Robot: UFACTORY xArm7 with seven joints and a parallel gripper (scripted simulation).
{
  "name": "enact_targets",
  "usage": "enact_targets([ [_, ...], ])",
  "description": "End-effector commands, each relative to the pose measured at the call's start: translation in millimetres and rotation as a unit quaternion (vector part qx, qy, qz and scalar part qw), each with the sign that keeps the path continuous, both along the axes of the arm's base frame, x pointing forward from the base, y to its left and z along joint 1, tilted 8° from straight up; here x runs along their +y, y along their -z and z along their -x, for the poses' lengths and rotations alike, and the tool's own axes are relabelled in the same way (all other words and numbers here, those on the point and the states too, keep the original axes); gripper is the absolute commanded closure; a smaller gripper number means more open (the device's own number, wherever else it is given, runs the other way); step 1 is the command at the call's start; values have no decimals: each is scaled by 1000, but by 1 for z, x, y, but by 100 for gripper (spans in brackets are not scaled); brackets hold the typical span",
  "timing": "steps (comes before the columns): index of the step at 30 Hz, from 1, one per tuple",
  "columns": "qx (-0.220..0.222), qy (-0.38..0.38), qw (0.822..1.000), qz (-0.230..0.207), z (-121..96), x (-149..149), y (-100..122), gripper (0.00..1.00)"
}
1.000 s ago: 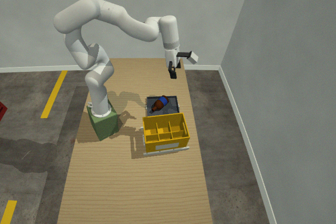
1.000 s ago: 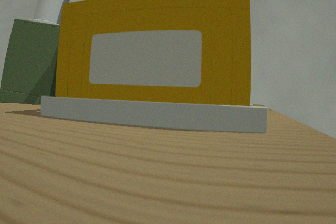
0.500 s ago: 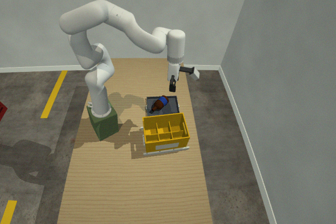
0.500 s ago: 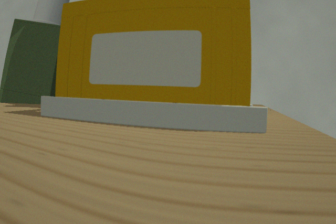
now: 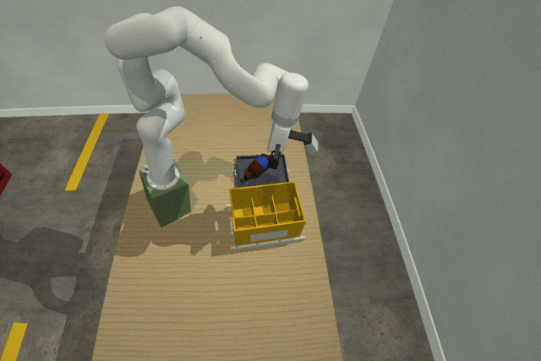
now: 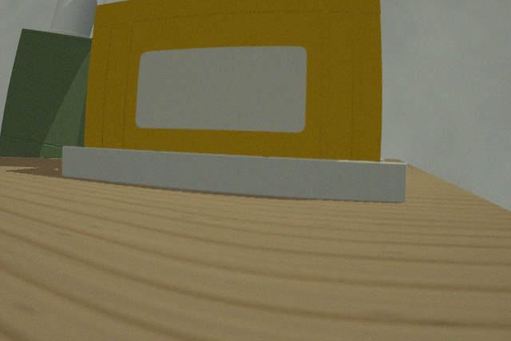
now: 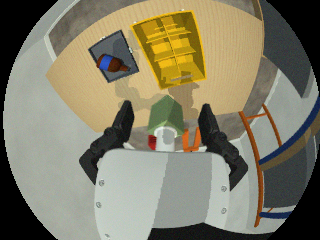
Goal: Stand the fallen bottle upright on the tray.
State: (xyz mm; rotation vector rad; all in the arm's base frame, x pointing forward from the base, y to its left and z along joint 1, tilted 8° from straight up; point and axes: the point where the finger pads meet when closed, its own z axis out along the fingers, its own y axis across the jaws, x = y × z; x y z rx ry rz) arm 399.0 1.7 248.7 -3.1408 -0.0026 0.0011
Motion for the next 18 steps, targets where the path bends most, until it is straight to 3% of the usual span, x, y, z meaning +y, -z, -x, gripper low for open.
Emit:
enact_targets([
  [1, 0, 0, 1000, 0, -1, -1, -1, 0],
  [2, 0, 0, 1000, 0, -1, -1, -1, 0],
  [4, -11, -86, 996, -3, -7, 39, 40, 0],
  [17, -11, -86, 996, -3, -7, 39, 40, 0],
  [18, -17, -127, 992, -4, -6, 58, 59, 0],
])
